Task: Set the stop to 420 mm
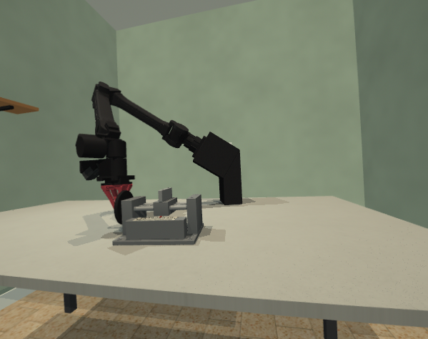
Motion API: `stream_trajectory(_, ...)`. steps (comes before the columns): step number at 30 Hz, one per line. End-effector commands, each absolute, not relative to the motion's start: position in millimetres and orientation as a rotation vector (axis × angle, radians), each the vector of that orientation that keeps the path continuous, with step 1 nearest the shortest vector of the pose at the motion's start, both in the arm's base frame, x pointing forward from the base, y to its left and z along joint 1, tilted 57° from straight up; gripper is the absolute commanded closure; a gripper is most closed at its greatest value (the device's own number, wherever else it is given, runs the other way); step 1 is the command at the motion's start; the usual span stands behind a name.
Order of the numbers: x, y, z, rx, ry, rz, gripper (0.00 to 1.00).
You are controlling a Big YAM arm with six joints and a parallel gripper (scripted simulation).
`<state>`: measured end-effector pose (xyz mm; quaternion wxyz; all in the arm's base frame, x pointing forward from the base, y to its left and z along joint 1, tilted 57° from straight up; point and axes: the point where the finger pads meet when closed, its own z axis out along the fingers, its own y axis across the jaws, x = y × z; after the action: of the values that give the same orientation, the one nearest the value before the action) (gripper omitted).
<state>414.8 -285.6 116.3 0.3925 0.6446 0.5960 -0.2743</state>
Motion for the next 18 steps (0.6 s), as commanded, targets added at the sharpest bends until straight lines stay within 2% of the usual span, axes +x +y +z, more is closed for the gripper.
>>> stream_trajectory(1, 418.6, -271.4, 134.1, 1.633, 1.495, -0.680, 0.94)
stream_trajectory(9, 408.7, -279.1, 130.4, 1.660, 1.486, -0.706, 0.94)
stream_trajectory(18, 428.8, -255.5, 150.6, 1.633, 1.487, -0.672, 0.94)
